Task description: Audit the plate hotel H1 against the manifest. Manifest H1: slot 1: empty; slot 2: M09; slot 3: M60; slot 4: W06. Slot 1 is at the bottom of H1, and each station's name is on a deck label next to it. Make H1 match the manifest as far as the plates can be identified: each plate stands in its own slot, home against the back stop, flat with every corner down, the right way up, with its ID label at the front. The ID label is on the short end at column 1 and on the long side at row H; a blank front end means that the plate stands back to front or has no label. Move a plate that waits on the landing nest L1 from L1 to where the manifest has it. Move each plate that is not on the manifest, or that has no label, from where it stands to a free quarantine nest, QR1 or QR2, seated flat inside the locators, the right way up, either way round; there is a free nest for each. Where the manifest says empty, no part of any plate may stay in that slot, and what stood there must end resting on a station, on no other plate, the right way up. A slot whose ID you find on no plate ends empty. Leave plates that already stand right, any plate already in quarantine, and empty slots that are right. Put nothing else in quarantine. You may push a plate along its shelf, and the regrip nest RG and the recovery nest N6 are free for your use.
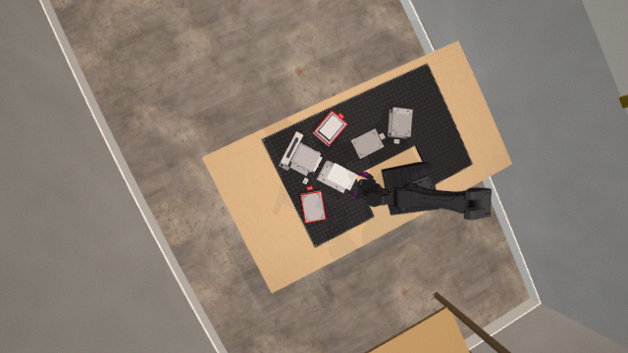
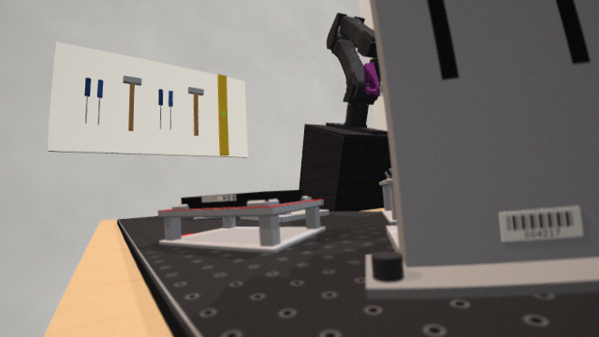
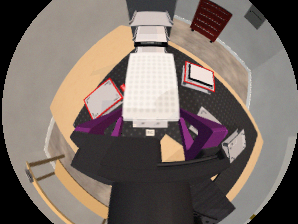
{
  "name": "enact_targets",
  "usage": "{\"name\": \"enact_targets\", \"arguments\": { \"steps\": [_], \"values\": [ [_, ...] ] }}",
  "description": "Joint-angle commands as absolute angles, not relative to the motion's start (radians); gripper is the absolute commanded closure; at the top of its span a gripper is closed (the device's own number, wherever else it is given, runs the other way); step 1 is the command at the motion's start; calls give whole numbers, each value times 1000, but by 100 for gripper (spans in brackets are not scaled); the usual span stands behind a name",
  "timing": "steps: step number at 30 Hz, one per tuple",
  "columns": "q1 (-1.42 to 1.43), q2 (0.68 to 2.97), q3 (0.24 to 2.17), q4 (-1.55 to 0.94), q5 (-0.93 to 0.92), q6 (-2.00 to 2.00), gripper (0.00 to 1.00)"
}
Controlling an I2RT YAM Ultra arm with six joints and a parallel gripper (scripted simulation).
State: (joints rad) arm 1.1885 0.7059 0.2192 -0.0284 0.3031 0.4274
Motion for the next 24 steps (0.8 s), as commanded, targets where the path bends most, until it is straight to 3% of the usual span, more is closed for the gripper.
{"name": "enact_targets", "arguments": {
  "steps": [1,24],
  "values": [
    [1189,708,222,2,313,428,14],
    [1194,765,192,87,318,431,14]
  ]
}}
